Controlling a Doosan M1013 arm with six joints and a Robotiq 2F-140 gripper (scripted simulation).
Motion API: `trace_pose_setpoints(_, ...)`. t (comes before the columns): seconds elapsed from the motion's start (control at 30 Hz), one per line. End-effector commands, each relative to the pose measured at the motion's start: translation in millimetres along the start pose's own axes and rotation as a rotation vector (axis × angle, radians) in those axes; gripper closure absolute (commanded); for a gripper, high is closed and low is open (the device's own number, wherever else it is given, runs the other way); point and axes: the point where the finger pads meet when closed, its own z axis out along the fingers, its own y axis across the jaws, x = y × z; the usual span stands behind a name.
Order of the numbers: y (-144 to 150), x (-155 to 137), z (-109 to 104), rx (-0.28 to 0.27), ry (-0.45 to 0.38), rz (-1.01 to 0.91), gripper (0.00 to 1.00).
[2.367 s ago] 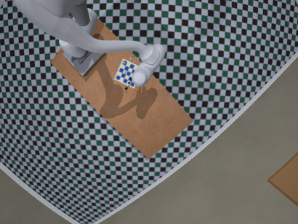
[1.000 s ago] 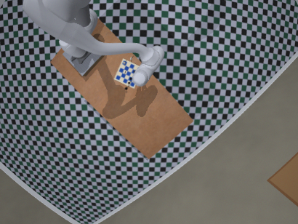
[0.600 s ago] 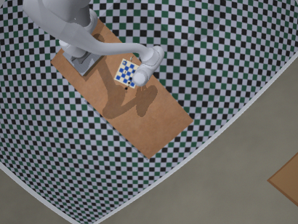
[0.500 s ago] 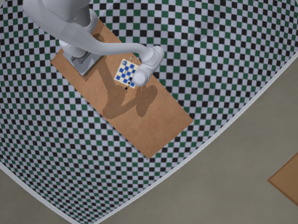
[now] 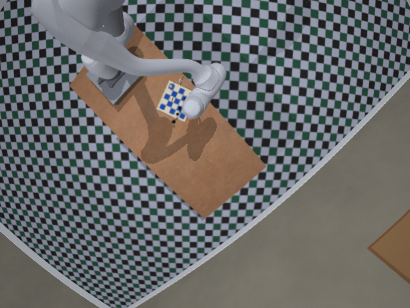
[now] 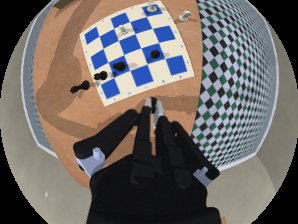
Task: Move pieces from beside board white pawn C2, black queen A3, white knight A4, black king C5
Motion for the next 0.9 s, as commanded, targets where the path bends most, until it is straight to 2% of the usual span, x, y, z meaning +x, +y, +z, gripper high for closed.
trace_pose_setpoints(0.0, 0.0, 0.1, 0.0, 0.000, 0.000, 0.000, 1.00)
trace_pose_setpoints(0.87, 0.0, 0.1, -3.2, 0.000, 0.000, 0.000, 1.00)
